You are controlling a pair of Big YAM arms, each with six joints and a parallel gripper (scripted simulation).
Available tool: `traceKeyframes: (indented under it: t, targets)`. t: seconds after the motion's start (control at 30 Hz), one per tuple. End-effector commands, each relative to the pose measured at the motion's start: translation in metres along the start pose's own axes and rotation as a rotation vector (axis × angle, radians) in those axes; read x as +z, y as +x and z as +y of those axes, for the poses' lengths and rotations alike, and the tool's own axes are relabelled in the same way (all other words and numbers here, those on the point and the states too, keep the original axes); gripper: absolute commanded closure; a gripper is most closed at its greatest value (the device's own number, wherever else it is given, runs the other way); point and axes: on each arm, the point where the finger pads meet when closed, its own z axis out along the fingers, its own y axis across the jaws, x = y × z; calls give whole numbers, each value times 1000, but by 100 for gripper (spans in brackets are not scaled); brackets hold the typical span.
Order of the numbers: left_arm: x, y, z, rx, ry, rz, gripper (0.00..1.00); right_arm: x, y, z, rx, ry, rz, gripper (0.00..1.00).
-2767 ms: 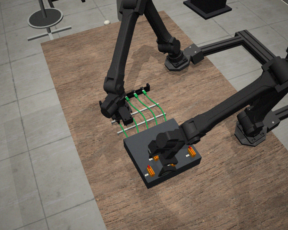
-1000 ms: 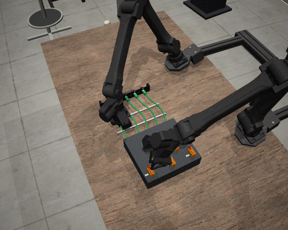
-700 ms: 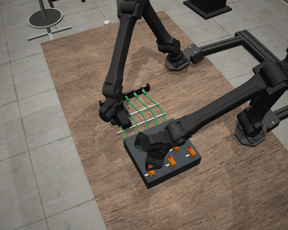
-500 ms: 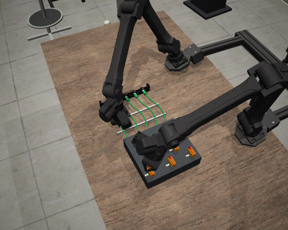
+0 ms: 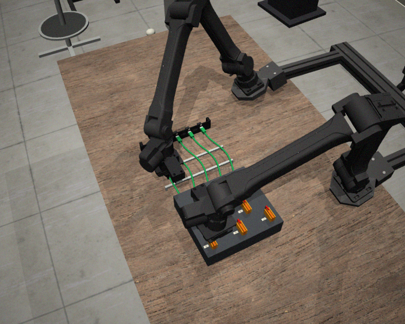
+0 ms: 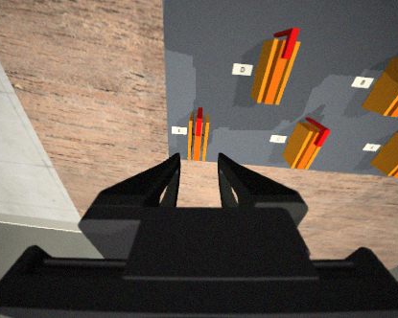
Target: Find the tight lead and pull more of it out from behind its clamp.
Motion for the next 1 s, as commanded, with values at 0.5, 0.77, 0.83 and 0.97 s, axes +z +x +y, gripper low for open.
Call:
traceKeyframes:
  t: [0.5, 0.77, 0.83, 0.97]
  targets:
    - [4, 0, 20, 76, 13, 17, 65, -8, -3, -5, 1, 20, -14, 100]
    - [15, 2, 30, 69, 10, 17, 65, -8, -3, -5, 1, 20, -14, 100]
    - [25, 3, 19, 70, 33, 19, 65, -8, -3, -5, 1, 20, -14, 100]
    - [31, 2, 19, 72, 33, 18, 65, -8, -3, -5, 1, 20, -14, 100]
